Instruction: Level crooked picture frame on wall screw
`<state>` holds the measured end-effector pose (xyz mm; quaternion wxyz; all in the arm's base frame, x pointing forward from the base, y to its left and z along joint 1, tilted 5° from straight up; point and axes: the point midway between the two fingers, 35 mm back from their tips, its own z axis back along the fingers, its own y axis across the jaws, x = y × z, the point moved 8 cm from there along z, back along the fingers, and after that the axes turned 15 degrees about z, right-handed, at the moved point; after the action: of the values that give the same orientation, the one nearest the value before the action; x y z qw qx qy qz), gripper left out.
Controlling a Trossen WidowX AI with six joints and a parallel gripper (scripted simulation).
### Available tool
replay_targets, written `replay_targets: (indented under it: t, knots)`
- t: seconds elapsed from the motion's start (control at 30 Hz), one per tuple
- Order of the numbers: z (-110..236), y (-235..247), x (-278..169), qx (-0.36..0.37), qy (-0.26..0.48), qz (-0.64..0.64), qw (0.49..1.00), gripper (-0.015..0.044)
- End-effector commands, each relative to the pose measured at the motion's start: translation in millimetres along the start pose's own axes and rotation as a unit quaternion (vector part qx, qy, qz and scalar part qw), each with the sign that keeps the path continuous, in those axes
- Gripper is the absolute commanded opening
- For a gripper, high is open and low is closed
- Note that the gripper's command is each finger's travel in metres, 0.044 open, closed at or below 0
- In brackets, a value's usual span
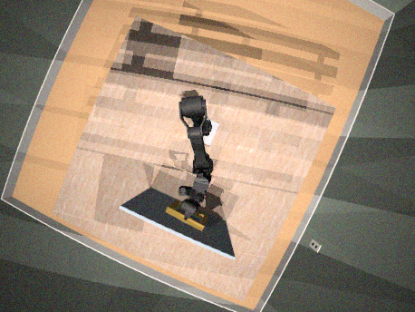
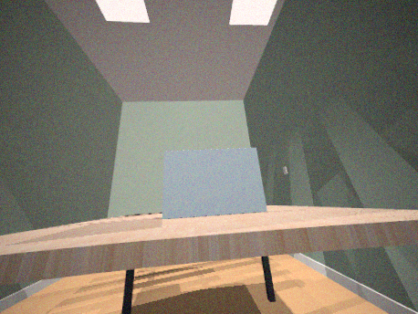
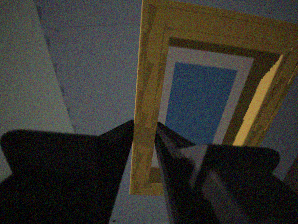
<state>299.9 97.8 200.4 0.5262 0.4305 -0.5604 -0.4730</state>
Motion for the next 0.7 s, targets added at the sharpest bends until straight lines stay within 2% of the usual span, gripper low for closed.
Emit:
replay_targets:
  t: [0.0, 0.53, 0.67]
  knots:
    - [0.1, 0.2, 0.1, 0.000, 0.000, 0.000, 1.000, 0.0000]
    - [0.0, -0.6, -0.2, 0.000, 0.000, 0.003, 1.000, 0.0000]
    - [0.0, -0.9, -0.3, -0.001, 0.000, 0.037, 0.999, 0.0000]
